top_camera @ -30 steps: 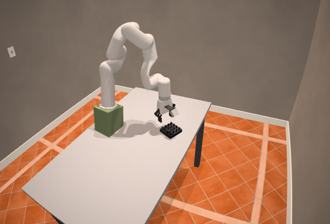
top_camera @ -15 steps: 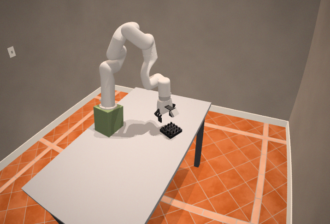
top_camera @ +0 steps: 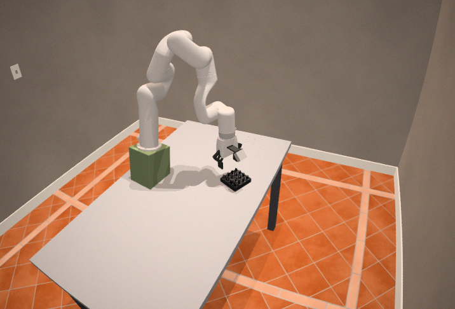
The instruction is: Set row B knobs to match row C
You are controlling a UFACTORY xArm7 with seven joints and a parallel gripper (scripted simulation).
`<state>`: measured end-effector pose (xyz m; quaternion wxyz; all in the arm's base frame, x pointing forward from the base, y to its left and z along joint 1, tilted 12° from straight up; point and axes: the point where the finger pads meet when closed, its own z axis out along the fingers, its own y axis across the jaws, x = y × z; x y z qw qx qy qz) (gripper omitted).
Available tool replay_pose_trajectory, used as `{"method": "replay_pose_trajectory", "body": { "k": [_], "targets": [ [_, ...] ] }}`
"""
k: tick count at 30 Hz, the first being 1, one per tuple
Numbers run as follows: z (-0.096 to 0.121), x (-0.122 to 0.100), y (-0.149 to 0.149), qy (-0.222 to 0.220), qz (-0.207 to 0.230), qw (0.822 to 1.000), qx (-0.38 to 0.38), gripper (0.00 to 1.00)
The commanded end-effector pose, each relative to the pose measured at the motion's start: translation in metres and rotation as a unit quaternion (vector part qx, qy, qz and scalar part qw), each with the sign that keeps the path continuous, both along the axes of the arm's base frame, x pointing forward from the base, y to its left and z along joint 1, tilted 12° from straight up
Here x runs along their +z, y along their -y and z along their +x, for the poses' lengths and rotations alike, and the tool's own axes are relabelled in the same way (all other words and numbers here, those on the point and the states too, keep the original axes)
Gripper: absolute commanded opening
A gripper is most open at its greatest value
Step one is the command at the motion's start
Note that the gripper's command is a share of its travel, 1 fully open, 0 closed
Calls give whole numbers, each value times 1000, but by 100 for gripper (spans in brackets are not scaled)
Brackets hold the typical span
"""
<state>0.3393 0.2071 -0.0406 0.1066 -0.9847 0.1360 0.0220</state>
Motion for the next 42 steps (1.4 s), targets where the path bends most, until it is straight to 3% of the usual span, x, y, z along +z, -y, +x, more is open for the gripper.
{"method": "replay_pose_trajectory", "body": {
  "k": [1,37,42],
  "targets": [
    [1,1,0,2,0,1000,0,100],
    [2,1,0,2,0,1000,0,100],
    [25,7,38,8,1,1000,30,100]
  ]
}}
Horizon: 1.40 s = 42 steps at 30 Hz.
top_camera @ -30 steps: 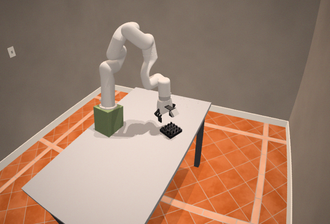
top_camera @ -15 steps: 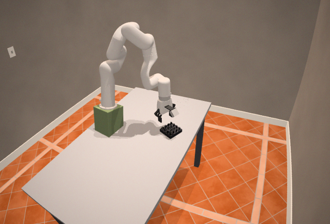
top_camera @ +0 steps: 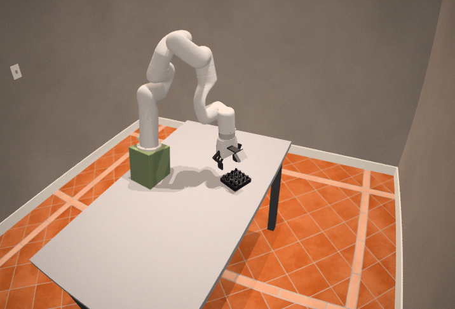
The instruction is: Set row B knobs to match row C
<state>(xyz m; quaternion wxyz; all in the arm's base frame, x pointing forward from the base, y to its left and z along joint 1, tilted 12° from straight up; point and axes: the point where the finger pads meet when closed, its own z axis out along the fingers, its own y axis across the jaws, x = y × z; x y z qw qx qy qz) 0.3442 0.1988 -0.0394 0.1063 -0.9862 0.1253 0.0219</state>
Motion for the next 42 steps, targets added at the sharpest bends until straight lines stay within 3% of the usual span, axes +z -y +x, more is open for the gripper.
{"method": "replay_pose_trajectory", "body": {
  "k": [1,4,5,42],
  "targets": [
    [23,6,36,8,1,1000,23,100],
    [28,8,47,10,1,999,31,100],
    [28,8,47,10,1,999,31,19],
    [28,8,47,10,1,999,31,19]
  ]
}}
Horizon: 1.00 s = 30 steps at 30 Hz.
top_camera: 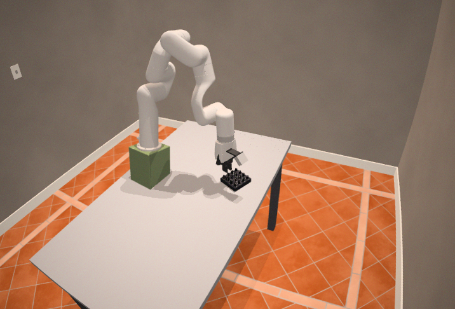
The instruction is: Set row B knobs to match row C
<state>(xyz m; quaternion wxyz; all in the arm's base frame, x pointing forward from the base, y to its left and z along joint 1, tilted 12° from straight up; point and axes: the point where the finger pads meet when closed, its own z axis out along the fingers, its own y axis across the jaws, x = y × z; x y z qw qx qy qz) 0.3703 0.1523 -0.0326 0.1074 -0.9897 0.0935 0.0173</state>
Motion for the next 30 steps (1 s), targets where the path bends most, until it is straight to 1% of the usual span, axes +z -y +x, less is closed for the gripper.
{"method": "replay_pose_trajectory", "body": {
  "k": [1,16,30],
  "targets": [
    [2,1,0,2,0,1000,-1,19],
    [1,-4,-1,2,0,1000,0,19],
    [1,-21,-5,2,0,1000,0,19]
  ]
}}
